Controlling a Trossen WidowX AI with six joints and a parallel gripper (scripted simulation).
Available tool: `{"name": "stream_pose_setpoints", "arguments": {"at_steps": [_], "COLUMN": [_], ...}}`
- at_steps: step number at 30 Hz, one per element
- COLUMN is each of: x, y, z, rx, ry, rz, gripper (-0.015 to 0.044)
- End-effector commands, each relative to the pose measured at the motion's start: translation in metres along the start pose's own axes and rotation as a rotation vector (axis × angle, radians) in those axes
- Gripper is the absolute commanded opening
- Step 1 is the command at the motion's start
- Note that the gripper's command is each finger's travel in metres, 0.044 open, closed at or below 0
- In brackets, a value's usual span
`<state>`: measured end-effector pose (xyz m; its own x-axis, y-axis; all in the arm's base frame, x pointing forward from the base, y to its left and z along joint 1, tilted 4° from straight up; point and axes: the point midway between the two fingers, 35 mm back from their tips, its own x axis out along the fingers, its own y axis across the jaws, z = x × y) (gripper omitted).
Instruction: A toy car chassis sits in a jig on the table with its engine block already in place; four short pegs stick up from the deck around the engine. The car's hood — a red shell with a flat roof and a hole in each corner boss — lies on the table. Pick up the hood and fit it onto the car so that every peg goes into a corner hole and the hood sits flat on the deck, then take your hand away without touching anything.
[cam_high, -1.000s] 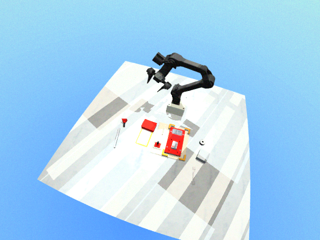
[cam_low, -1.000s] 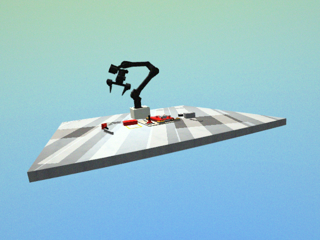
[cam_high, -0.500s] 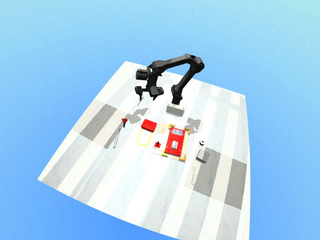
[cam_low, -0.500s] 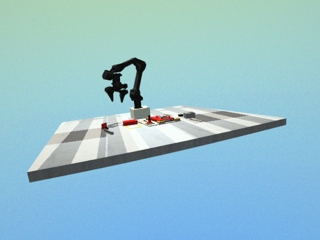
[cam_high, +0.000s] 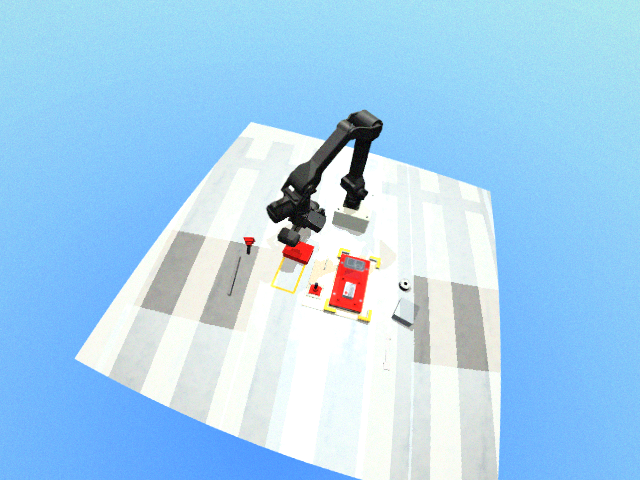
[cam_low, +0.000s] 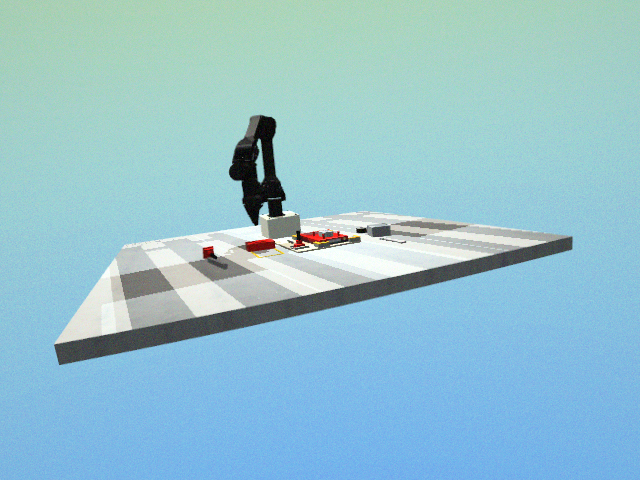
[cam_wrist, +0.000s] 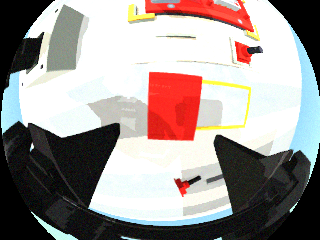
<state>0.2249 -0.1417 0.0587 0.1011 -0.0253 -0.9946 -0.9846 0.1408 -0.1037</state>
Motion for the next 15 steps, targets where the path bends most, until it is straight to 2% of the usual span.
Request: {"name": "stream_pose_setpoints", "arguments": {"at_steps": [1,15], "x": [0.0055,0.0127], "y": [-0.0063,-0.007], "z": [0.0054,0.0052], "rx": [-0.07,-0.07], "ry": [0.01,0.01], "rz": [0.015,0.015], "gripper": [0.044,0.044]}}
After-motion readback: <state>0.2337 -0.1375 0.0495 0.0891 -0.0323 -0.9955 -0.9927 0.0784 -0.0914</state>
